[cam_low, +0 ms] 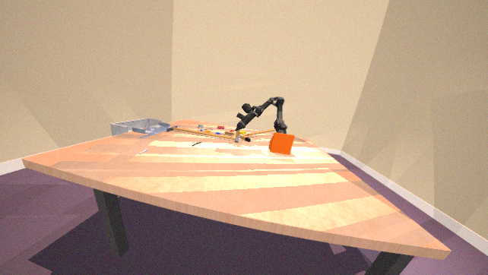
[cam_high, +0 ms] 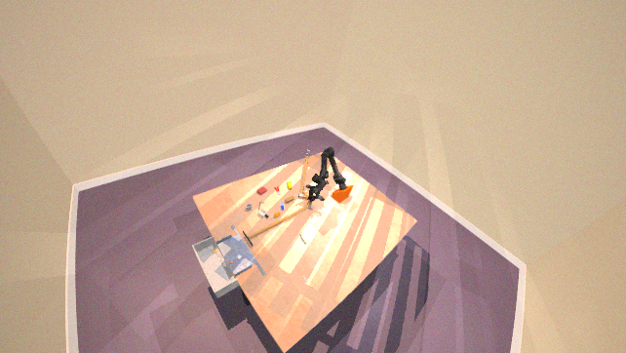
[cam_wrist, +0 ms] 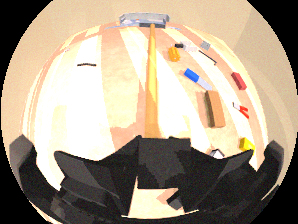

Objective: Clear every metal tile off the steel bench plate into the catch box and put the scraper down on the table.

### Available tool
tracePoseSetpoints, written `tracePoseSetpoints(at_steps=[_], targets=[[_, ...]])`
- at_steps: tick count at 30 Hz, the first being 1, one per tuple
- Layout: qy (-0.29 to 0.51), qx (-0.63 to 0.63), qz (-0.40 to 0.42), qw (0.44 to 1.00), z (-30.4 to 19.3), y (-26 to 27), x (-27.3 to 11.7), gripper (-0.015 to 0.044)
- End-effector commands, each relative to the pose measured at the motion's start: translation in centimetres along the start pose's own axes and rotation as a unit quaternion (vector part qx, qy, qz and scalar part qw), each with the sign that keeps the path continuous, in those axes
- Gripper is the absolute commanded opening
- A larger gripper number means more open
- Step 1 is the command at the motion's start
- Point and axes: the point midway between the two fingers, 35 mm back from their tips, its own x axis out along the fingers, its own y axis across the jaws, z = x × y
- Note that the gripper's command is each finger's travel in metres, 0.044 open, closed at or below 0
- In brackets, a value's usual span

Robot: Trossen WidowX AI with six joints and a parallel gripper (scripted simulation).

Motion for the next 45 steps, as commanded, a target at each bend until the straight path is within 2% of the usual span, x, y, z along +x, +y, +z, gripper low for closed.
tracePoseSetpoints(at_steps=[1,45], targets=[[0.0,0.001,0.001,1.0,0.0,0.0,-0.1,0.0],[0.006,0.005,0.006,1.0,0.1,5.3,-0.3,0.0]])
